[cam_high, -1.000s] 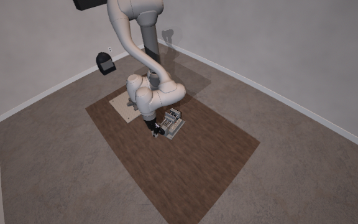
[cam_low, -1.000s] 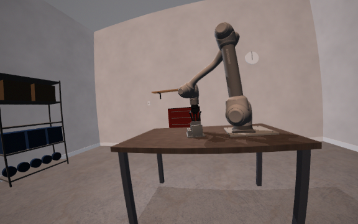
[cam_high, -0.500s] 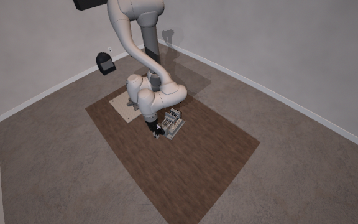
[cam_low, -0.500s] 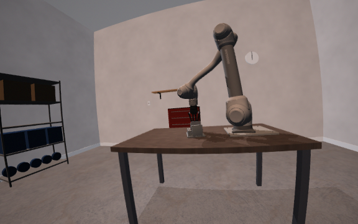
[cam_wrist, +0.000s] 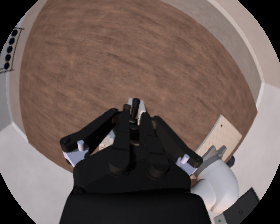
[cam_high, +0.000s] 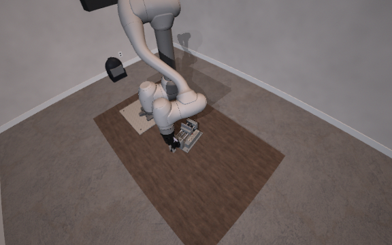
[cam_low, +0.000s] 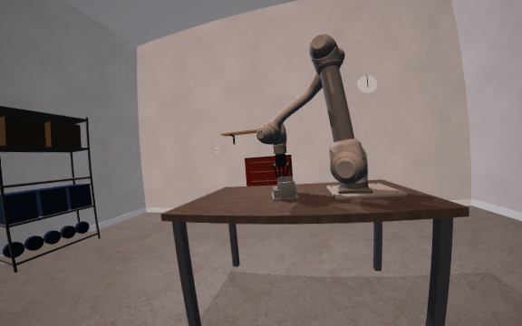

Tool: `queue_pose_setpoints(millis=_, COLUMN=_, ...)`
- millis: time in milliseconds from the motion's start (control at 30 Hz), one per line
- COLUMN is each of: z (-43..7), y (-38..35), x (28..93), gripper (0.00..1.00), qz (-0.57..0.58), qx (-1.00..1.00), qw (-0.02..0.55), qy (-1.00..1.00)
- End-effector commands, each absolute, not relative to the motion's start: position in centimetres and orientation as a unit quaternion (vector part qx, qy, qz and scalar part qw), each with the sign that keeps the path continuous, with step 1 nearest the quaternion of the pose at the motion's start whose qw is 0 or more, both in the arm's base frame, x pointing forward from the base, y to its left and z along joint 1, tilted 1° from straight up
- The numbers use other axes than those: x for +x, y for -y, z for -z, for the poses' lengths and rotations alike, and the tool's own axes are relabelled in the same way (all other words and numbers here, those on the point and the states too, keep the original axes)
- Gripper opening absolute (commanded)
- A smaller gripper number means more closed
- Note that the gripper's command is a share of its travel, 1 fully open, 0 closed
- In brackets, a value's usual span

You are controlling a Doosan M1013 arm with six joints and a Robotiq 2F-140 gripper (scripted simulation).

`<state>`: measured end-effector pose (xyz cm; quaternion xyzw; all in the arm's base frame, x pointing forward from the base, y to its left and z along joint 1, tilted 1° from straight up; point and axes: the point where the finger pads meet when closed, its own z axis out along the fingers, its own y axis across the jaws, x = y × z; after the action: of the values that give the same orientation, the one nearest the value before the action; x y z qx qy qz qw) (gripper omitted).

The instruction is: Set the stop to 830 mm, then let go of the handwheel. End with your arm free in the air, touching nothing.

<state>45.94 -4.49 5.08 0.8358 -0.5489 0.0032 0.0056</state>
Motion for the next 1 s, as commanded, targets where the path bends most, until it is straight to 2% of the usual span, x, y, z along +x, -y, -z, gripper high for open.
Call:
queue_pose_setpoints(millis=0, z=-5.2, y=4.3, x=46.3, gripper=0.04, qz=-0.004, qx=0.836, qw=0.004, qy=0.549)
queue_pose_setpoints(millis=967, z=-6.1, y=3.8, x=47.6, gripper=0.04, qz=-0.004, qx=0.836, qw=0.004, qy=0.549)
